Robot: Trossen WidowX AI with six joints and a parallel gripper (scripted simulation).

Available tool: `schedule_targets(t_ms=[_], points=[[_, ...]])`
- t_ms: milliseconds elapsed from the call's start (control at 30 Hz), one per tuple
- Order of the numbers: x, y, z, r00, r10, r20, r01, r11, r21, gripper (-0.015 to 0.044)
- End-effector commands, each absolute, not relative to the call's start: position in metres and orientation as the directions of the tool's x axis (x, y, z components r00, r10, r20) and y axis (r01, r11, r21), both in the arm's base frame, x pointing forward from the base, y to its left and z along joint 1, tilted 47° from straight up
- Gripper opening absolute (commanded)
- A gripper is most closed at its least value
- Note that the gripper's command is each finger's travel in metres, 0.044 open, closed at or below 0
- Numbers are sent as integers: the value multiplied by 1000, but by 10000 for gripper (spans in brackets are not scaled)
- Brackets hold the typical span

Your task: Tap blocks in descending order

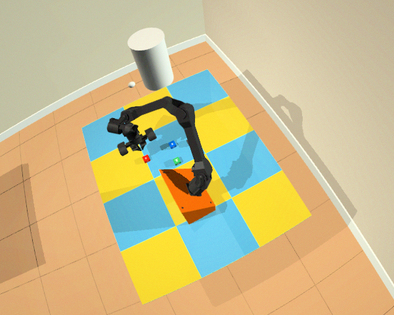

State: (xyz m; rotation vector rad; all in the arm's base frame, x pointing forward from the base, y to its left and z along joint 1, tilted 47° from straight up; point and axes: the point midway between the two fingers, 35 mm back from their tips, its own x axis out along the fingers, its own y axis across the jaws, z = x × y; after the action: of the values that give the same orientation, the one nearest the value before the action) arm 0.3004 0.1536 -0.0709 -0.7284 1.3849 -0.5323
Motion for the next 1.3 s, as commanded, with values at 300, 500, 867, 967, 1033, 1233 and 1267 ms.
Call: schedule_targets(t_ms=[300,500,867,967,1033,1233,1267], points=[[314,99,-125,132,-714,-687,-62,686,-725,20],[315,96,-128,132,-714,-687,-62,686,-725,20],[317,83,-140,132,-715,-687,-62,686,-725,20],[318,80,-143,132,-715,-687,-62,685,-726,20],[318,78,-145,132,-715,-686,-62,685,-726,20],[318,77,-146,132,-715,-686,-62,685,-726,20],[319,83,-143,133,-710,-692,-58,691,-720,20]])
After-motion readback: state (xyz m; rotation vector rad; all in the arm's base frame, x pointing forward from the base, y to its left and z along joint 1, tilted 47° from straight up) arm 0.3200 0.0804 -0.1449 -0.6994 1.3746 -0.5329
